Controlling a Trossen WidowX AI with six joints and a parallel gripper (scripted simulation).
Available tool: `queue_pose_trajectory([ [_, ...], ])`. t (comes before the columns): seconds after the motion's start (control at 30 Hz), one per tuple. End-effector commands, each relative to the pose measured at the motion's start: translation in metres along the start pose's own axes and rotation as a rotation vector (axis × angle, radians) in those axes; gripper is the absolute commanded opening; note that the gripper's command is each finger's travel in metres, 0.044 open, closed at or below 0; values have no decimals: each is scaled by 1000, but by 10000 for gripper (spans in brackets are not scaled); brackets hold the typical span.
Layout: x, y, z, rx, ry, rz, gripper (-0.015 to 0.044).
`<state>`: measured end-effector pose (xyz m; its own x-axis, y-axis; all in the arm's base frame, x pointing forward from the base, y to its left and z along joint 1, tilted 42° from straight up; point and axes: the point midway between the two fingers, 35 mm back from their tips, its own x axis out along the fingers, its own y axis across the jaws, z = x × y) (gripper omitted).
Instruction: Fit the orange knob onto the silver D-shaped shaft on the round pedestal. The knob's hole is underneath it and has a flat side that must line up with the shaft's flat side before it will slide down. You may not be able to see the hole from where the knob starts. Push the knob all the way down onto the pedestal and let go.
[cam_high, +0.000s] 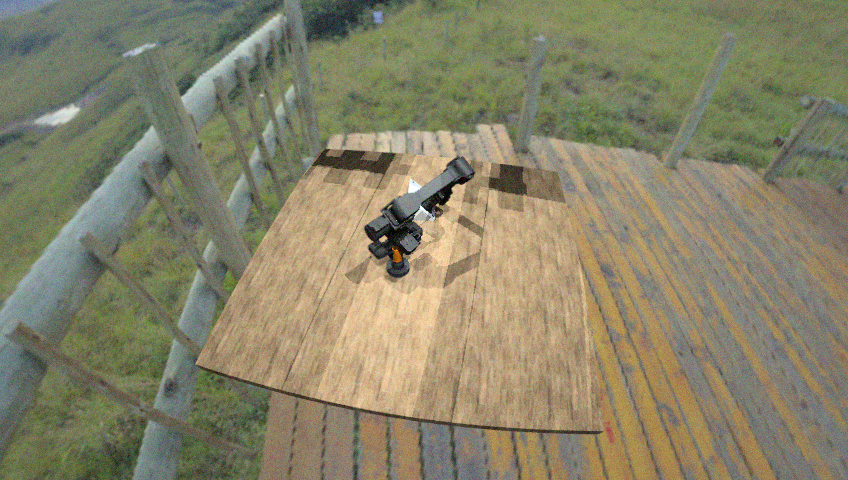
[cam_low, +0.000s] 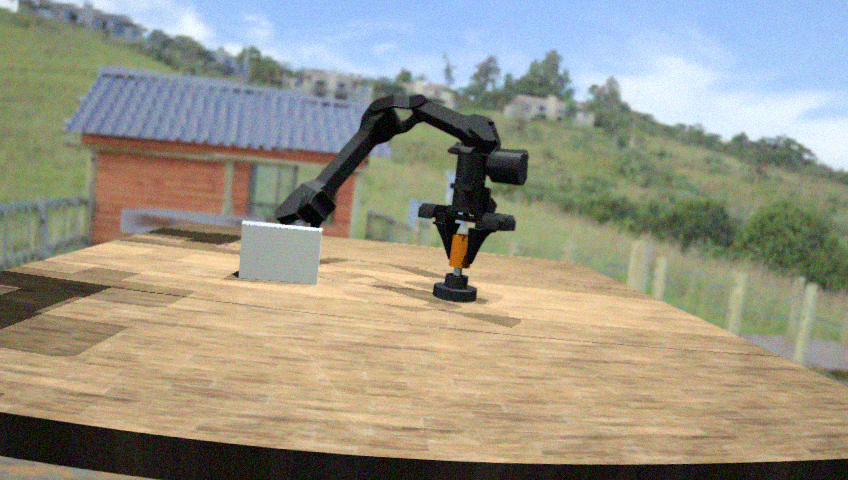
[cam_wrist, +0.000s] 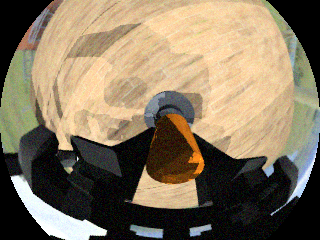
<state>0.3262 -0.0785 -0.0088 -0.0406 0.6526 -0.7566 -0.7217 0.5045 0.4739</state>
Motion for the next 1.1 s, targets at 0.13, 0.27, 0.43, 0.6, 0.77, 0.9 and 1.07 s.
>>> queue_pose_trajectory([
  [0.13,-4,4,-1,3,-3,2,0],
  [0.27,-5,4,-1,-85,-3,2,0],
  [0.43,-4,3,-3,-207,-3,2,0],
  [0.6,-2,2,-3,-207,-3,2,0],
  [0.77,-2,2,-1,-207,-3,2,0],
  [0.9,-2,2,0,-207,-3,2,0],
  [1.07,0,2,0,-207,-3,2,0],
])
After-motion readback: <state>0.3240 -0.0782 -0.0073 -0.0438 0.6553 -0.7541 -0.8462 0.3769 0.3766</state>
